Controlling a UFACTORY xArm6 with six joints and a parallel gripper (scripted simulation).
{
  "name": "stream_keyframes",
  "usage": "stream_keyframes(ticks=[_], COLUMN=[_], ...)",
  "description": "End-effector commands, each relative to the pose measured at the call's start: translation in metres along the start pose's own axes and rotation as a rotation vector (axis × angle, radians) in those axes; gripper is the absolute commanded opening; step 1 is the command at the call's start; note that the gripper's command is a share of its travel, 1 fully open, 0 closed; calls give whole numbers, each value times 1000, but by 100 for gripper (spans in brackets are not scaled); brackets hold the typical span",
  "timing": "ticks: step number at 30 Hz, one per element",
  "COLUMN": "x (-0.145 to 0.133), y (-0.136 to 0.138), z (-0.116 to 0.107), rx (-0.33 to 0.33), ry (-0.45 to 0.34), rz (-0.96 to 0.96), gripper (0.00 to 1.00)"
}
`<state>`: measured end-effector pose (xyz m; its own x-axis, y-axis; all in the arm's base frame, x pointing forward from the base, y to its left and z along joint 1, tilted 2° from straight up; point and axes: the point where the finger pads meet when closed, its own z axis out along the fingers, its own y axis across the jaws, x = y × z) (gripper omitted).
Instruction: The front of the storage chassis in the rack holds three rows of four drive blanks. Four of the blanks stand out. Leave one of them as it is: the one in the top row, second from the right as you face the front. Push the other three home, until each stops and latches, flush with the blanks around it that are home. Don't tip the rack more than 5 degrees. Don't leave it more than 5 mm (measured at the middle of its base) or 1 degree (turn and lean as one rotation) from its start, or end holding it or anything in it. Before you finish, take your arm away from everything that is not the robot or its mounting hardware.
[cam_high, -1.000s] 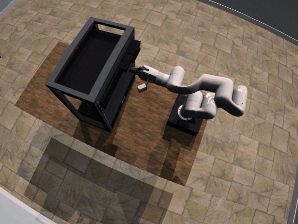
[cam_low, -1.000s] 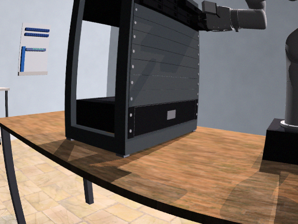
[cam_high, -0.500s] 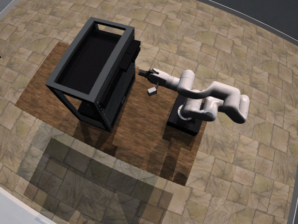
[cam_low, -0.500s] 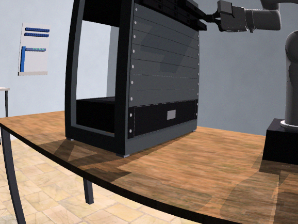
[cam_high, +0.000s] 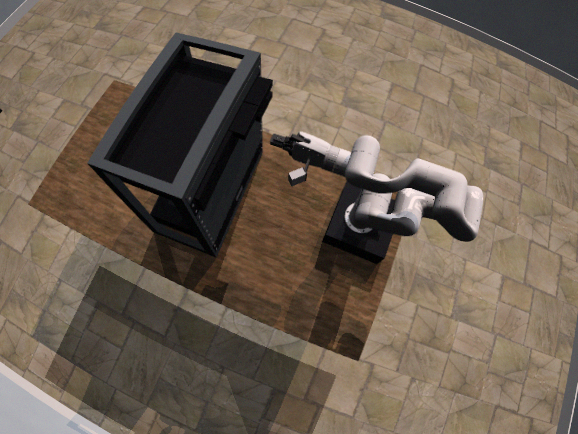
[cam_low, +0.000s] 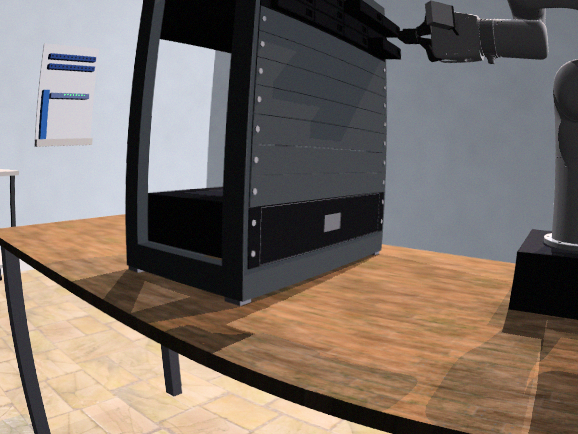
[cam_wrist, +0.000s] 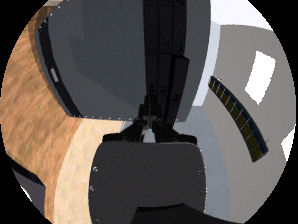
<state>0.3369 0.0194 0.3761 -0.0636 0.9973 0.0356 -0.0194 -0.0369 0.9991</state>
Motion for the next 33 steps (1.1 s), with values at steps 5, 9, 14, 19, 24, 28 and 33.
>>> stream_keyframes(ticks=[5,9,14,19,24,28,33], x=[-16,-24,-37,-53,-70,-76,-92], y=[2,2,2,2,2,2,2], z=[-1,-1,-2,-3,-4,-5,-6], rx=[-3,-3,-3,-3,-4,-3,-3], ry=[2,2,2,2,1,1,2], rz=[0,0,0,0,0,0,0], gripper=[0,0,0,0,0,0,0])
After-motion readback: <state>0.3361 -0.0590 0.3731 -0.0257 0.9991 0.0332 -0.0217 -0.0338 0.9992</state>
